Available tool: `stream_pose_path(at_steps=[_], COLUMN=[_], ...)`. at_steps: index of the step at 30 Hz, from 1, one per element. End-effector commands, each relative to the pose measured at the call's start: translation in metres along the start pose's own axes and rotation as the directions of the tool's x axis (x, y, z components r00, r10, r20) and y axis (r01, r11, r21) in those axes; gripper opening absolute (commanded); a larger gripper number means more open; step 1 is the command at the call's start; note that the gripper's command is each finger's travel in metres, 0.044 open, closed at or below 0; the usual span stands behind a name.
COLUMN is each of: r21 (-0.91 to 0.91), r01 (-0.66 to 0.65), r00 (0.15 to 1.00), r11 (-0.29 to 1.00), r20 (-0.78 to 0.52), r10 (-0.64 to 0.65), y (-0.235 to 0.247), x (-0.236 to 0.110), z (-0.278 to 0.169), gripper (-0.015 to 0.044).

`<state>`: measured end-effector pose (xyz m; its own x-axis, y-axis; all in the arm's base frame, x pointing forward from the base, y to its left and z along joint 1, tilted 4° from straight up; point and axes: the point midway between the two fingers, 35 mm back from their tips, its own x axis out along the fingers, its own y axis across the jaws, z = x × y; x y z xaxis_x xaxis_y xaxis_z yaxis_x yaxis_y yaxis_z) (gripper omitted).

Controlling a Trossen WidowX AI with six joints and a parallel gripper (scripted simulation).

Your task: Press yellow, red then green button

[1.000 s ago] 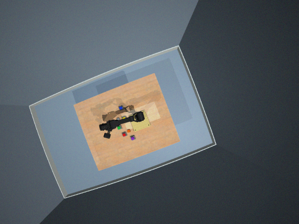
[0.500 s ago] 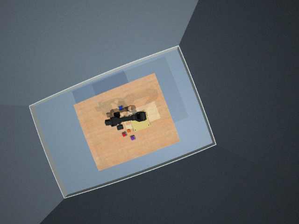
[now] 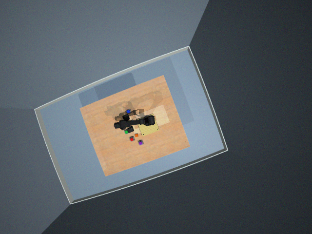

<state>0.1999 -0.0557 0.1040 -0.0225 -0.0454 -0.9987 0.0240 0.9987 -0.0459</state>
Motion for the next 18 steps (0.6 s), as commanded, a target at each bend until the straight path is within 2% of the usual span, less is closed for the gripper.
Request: stream_pose_path(at_steps=[1, 8, 18], r21=[-0.007, -0.007, -0.007], r01=[0.002, 0.002, 0.002], r00=[1.0, 1.0, 1.0], r11=[1.0, 1.0, 1.0], r20=[-0.015, -0.015, -0.015], r10=[-0.002, -0.002, -0.002], y=[-0.0001, -0.0001, -0.0001], x=[0.0313, 0.0313, 0.0313], z=[-0.0049, -0.0049, -0.0049], gripper=[0.019, 0.002, 0.002])
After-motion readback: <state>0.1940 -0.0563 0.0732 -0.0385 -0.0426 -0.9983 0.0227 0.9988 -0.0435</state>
